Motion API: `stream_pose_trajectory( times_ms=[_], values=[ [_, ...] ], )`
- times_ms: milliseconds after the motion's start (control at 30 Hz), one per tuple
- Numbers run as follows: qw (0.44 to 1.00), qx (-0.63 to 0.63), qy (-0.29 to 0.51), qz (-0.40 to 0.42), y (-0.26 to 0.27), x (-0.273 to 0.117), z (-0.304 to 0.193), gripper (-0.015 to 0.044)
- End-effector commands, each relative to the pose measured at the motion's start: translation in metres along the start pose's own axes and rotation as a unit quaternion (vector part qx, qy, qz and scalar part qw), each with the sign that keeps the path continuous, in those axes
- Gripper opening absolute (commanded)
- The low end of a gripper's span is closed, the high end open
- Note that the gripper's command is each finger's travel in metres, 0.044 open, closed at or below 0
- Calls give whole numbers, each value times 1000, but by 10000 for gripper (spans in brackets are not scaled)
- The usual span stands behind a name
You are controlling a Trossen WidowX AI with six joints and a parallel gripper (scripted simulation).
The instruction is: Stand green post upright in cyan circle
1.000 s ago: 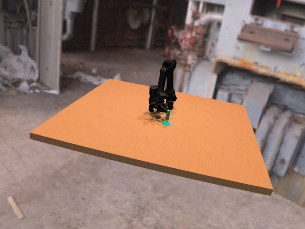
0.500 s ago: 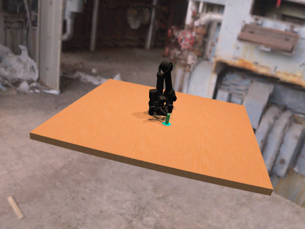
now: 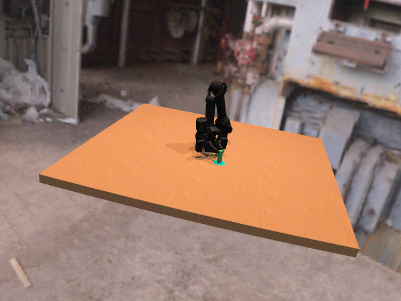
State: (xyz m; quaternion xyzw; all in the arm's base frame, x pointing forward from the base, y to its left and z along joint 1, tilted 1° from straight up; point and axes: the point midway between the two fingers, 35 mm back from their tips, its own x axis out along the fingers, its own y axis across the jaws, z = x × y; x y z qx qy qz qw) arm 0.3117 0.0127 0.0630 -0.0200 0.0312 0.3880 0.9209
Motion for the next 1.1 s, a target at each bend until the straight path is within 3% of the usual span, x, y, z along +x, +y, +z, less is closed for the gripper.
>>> stream_pose_trajectory(
  times_ms=[0, 233, 1067],
  values=[
    [1000, 0, 0, -2, 0, 0, 0, 233],
    [1000, 0, 0, -2, 0, 0, 0, 400],
    [1000, 3, 1, -2, -3, -7, 88, 400]
  ],
)
